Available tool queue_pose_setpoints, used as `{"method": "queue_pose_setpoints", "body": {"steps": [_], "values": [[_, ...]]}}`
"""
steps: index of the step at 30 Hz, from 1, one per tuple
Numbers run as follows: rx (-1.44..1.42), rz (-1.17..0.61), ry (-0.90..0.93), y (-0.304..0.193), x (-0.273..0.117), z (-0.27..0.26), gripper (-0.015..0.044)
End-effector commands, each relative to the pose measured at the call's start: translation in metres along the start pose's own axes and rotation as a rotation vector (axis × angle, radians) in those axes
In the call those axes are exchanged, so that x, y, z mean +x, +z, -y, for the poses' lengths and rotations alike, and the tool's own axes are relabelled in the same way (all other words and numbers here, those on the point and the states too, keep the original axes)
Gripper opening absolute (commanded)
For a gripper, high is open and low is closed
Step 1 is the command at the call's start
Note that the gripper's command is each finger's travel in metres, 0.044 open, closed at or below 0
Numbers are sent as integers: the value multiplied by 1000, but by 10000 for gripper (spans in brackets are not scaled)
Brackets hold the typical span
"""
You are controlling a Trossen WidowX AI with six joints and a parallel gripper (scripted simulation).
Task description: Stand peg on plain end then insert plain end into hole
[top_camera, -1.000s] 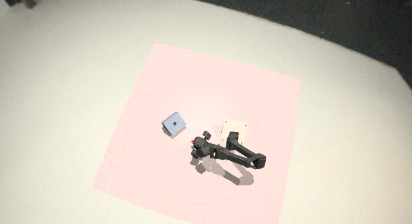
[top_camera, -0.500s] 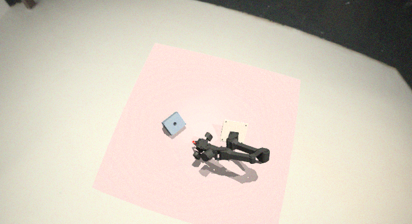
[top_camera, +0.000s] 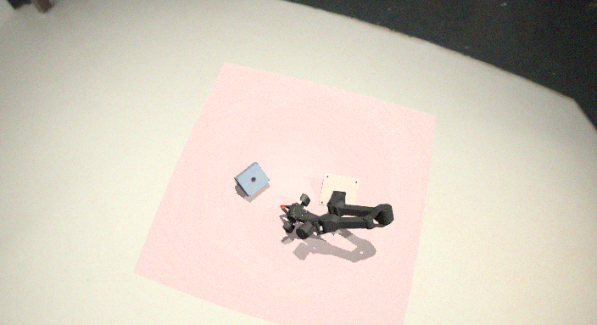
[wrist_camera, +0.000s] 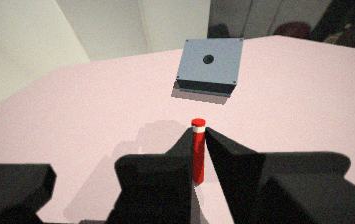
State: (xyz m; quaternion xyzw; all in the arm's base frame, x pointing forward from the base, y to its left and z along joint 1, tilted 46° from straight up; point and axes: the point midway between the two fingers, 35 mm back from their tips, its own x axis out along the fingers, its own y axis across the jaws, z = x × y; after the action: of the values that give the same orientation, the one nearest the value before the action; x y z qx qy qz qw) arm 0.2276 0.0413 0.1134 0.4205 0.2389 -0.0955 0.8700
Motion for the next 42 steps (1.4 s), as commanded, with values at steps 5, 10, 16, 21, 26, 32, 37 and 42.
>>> {"method": "queue_pose_setpoints", "body": {"steps": [5, 10, 16, 21, 26, 32, 37, 42], "values": [[6, 78, 1, -3, -5, 1, 50], [7, 121, 1, -5, -8, 1, 50], [8, 172, 0, -8, -11, 1, 50], [8, 216, 0, -10, -14, 1, 50], [9, 259, -1, -12, -16, 1, 50], [9, 246, -1, -12, -18, 1, 50], [4, 248, -3, -13, -17, 1, 50], [2, 245, -1, -15, -16, 1, 50]]}}
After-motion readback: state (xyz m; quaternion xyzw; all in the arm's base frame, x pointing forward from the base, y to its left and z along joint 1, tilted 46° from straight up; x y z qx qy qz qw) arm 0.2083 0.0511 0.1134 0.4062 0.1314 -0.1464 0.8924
